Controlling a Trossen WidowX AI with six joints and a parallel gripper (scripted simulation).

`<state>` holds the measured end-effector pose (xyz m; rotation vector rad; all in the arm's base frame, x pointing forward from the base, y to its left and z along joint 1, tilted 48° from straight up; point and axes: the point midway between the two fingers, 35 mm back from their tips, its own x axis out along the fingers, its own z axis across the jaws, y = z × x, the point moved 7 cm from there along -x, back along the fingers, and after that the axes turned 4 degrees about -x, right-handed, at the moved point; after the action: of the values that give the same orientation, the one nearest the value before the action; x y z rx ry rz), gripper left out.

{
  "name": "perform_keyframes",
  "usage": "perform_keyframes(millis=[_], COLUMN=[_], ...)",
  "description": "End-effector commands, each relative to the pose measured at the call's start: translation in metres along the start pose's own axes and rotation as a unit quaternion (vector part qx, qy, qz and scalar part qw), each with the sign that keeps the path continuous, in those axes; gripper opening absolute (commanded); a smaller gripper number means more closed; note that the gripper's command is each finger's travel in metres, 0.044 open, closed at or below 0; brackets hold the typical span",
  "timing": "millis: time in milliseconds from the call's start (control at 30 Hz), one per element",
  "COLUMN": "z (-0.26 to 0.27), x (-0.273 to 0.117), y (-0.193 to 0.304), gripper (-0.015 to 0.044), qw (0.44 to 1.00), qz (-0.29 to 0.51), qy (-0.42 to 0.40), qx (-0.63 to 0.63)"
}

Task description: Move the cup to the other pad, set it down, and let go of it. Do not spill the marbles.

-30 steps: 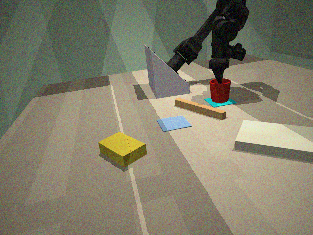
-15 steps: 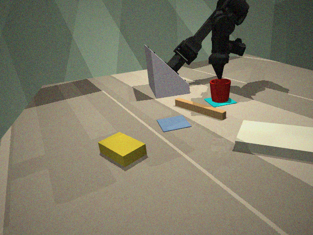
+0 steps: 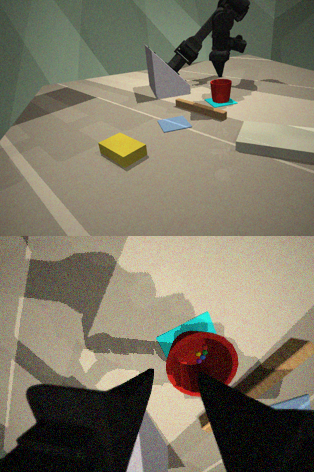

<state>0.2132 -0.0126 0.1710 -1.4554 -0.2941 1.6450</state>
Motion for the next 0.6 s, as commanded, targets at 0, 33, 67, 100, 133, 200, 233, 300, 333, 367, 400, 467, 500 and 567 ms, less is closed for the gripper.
perform_keyframes(millis=[0, 33, 67, 100, 133, 200, 233, 300, 333, 367, 400, 467, 500, 567], z=[0.000, 0.000, 0.000, 0.000, 0.000, -0.001, -0.001, -0.001, -0.001, -0.001, -0.001, -0.001, 0.000, 0.000], x=[0.000, 0.000, 0.000, 0.000, -0.002, -0.006, -0.009, -0.016, -0.020, -0.024, -0.028, -0.035, -0.039, -0.046], y=[0.000, 0.000, 0.000, 0.000, 0.000, 0.000, 0.000, 0.000, 0.000, 0.000, 0.000, 0.000, 0.000, 0.000], gripper=[0.0285, 0.0312, 0.0338, 0.0364, 0.0390, 0.0440, 0.0440, 0.0440, 0.0440, 0.0440, 0.0440, 0.0440, 0.0440, 0.0440], qw=[1.000, 1.000, 1.000, 1.000, 1.000, 1.000, 1.000, 1.000, 1.000, 1.000, 1.000, 1.000, 1.000, 1.000], qz=[0.000, 0.000, 0.000, 0.000, 0.000, 0.000, 0.001, 0.001, 0.001, 0.001, 0.001, 0.001, 0.001, 0.001], qy=[0.000, 0.000, 0.000, 0.000, 0.001, 0.002, 0.003, 0.006, 0.007, 0.008, 0.009, 0.010, 0.011, 0.012], qx=[0.001, 0.001, 0.001, 0.001, 0.002, 0.005, 0.006, 0.011, 0.013, 0.016, 0.018, 0.022, 0.024, 0.029])
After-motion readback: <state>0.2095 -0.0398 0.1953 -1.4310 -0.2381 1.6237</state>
